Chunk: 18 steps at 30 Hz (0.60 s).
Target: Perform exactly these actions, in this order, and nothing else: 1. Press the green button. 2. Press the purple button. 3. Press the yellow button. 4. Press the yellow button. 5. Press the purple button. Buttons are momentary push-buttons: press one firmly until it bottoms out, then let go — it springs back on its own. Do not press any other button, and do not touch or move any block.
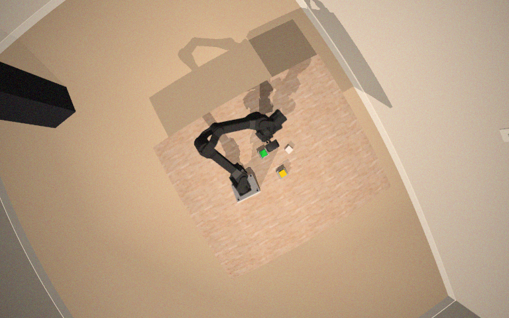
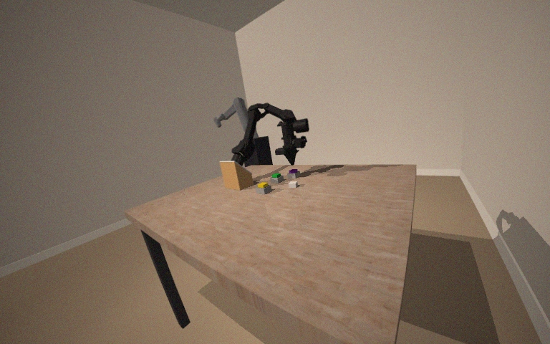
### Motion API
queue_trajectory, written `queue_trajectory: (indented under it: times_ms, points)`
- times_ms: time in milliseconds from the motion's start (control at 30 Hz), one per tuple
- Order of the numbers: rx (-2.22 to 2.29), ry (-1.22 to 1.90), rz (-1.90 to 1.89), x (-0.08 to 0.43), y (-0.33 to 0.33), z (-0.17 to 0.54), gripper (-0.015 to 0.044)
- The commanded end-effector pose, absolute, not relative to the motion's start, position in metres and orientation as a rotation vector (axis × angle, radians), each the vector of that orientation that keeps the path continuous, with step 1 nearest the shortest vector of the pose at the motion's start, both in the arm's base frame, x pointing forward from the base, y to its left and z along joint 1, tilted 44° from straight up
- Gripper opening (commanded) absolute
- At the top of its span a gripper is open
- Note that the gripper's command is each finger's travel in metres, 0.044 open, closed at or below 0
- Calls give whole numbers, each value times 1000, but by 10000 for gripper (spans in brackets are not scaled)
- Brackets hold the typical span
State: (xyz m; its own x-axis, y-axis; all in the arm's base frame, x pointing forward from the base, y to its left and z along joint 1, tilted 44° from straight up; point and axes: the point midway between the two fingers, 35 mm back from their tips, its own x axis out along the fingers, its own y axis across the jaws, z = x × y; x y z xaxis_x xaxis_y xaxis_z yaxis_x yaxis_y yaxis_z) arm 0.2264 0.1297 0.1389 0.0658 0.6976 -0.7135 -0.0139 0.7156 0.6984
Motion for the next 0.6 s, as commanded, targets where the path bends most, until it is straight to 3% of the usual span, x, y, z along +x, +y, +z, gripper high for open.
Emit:
queue_trajectory:
  times_ms: [0,567]
  points:
    - [609,1421,581,227,134,133,20]
    - [611,1420,583,228,151,115,20]
